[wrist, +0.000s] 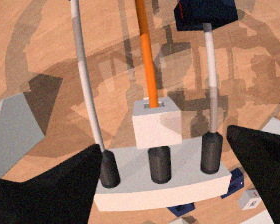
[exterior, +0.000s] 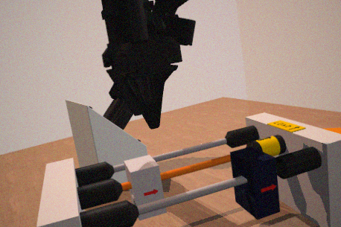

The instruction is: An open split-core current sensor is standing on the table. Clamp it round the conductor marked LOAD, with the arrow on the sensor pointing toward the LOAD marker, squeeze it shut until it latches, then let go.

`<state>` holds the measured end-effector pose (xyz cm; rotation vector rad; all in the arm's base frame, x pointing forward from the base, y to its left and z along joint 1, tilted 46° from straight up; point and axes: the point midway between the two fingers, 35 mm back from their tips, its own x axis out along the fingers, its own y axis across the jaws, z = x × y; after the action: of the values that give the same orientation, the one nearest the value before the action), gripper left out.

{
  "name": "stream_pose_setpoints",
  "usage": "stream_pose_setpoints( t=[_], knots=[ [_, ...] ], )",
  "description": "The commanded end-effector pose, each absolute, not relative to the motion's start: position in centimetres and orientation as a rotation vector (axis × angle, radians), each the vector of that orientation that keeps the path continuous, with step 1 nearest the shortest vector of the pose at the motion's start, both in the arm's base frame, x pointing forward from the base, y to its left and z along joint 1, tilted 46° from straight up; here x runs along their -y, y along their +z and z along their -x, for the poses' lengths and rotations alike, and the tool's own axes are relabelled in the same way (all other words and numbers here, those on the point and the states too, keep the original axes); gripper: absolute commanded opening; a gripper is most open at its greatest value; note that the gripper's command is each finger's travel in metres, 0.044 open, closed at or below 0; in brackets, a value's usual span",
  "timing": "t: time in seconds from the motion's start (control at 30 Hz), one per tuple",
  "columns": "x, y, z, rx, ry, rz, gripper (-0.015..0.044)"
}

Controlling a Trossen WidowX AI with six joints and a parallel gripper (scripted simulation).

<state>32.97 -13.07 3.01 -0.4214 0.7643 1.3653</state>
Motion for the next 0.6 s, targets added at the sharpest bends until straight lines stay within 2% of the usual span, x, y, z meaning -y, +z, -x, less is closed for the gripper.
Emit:
stream_pose_setpoints(
  t=[0.0,0.47,0.57],
  knots=[
    [13.1,2.96,-32.9,-0.767,1.37,0.425,0.044],
    [13.1,2.96,-32.9,-0.767,1.37,0.425,0.044],
    [12.44,3.65,-32.8,-0.868,1.314,0.372,0.044]
  ],
)
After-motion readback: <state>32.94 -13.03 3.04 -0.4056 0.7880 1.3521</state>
